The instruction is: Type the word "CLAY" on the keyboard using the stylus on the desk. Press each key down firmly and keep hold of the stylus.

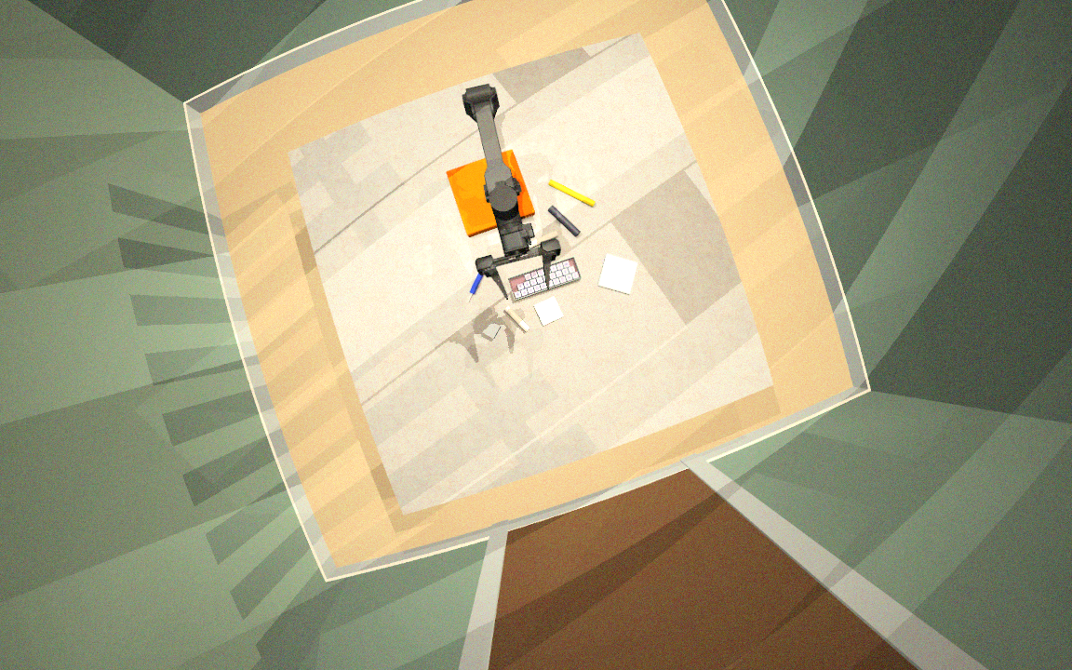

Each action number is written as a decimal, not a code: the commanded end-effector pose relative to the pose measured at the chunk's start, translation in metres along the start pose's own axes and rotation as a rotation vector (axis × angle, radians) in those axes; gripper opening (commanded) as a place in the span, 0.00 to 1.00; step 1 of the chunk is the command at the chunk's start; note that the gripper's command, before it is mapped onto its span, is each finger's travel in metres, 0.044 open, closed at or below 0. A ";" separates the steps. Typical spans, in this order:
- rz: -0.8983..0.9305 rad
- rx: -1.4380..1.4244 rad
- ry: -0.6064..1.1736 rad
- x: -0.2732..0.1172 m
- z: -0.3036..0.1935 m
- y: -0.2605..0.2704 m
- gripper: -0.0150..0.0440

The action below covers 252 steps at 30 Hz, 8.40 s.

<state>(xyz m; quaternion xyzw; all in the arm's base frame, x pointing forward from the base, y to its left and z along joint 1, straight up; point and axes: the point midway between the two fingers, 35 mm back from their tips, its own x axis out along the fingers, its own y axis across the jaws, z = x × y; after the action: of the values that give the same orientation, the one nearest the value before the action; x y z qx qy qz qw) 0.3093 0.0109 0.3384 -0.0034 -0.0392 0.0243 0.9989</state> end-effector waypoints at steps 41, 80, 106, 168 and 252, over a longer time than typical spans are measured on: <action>0.071 -0.040 1.622 -0.053 -0.286 0.070 0.25; 0.068 -0.043 1.625 -0.083 -0.286 0.024 0.25; 0.073 -0.037 1.625 -0.085 -0.234 0.106 0.25; -0.641 0.347 1.062 -0.098 -0.271 -0.135 0.51; -0.643 0.352 1.060 -0.103 -0.325 -0.135 0.26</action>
<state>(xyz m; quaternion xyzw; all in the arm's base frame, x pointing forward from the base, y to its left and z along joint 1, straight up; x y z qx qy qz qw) 0.2382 -0.1305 0.0074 0.1605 0.4658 -0.2761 0.8253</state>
